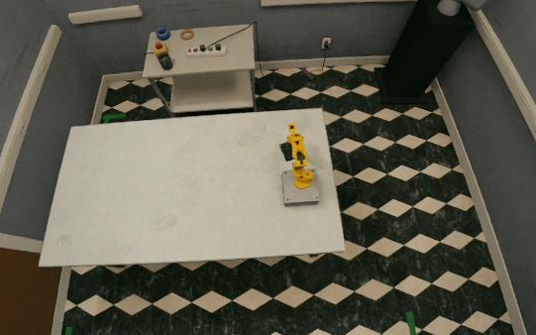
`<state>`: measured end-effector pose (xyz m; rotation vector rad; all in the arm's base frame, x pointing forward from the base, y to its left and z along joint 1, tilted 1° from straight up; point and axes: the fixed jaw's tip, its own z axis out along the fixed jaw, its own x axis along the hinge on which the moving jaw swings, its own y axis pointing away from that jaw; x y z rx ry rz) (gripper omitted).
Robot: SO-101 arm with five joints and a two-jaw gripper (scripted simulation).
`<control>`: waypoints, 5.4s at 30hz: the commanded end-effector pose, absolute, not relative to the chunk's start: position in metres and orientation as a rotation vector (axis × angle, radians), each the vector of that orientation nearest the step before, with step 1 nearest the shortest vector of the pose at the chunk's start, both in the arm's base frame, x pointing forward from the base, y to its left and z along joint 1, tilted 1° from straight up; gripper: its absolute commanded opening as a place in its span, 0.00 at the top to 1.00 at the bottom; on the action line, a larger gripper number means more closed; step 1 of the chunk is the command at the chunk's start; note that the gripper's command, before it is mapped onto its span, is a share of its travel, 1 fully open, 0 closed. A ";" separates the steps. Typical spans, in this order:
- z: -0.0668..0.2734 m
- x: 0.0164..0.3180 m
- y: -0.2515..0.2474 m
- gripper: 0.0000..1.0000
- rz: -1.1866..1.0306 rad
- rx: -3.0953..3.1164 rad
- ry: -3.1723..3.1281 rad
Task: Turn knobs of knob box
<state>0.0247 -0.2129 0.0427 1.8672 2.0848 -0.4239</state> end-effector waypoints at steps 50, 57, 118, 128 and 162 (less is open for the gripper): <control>-0.007 0.021 -0.169 0.60 0.007 2.100 2.344; -0.007 0.020 -0.169 0.62 0.007 2.139 2.307; -0.003 0.000 -0.222 0.90 0.006 2.692 1.630; -0.007 -0.001 -0.254 0.90 0.006 2.692 1.630; -0.010 -0.001 -0.258 0.90 0.006 2.692 1.630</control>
